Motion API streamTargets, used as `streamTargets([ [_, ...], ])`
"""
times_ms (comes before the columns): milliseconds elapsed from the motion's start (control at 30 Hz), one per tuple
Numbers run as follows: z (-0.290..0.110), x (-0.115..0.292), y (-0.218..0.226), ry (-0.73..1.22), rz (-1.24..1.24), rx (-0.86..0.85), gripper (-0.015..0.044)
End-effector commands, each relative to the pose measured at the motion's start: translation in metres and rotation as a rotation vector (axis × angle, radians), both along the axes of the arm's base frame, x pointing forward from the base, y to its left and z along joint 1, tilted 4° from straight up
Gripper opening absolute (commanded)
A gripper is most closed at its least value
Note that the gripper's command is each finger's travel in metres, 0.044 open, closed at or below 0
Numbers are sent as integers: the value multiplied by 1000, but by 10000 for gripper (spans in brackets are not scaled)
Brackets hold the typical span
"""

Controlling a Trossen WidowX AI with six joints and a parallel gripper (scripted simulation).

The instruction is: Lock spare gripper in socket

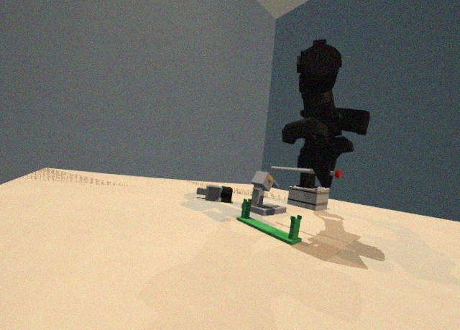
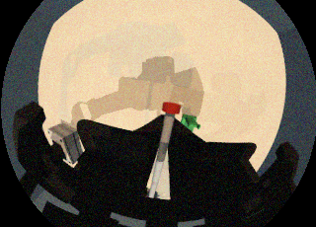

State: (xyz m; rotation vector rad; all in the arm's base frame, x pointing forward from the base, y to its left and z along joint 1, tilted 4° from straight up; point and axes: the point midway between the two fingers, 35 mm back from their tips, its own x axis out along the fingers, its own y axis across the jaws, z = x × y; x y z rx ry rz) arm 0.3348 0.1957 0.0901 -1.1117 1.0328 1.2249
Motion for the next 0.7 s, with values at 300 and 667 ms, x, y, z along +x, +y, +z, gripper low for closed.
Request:
streamTargets([
  [300,2,35,13,3,-34,1,0],
  [667,2,55,19,0,-48,3,0],
])
